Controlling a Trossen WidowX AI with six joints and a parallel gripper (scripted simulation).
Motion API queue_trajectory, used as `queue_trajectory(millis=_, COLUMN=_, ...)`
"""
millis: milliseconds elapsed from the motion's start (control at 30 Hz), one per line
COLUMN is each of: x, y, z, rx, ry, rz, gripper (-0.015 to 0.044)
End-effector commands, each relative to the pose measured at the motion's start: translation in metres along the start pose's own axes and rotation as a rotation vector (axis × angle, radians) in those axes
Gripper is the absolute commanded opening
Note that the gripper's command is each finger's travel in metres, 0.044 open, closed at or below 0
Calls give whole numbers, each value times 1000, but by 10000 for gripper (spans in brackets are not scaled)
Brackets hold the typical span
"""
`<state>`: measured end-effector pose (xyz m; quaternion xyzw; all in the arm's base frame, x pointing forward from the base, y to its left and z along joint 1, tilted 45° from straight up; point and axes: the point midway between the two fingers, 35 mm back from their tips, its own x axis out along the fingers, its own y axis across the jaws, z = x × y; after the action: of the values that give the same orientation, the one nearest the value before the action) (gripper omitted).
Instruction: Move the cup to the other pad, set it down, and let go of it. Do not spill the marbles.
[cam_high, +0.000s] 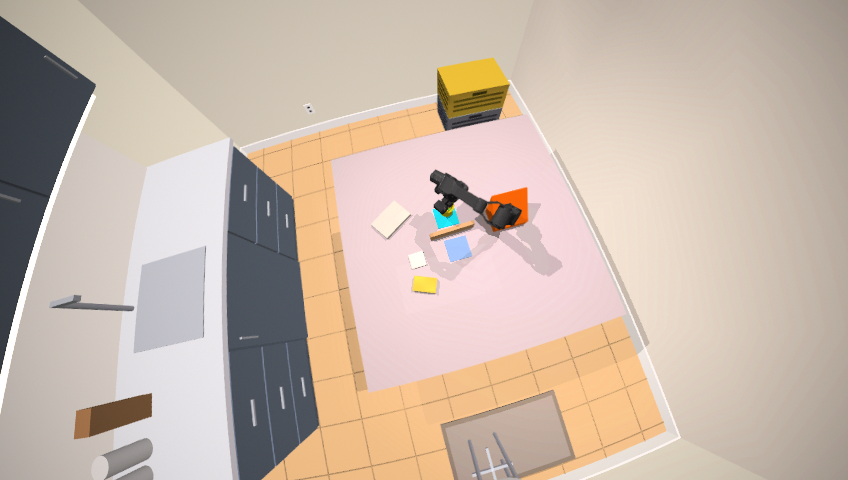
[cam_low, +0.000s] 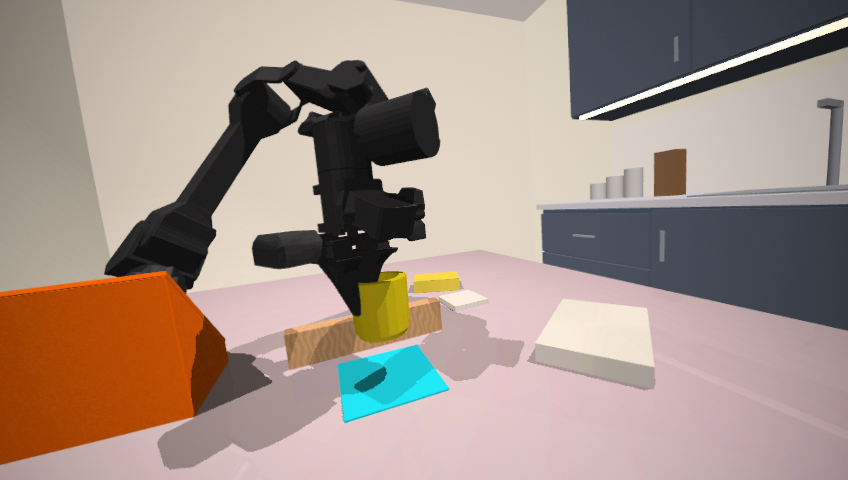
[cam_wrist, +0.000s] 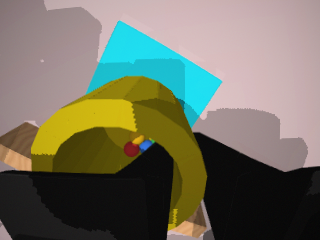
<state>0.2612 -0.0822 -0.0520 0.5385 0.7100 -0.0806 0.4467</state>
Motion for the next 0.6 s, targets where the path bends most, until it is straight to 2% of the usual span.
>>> queue_trajectory(millis=0, x=9, y=-1, z=-1, rx=8, ry=7, rz=4, gripper=0)
queue_trajectory(millis=567, x=38, y=-1, z=-2, rx=7, ry=8, rz=5, gripper=0)
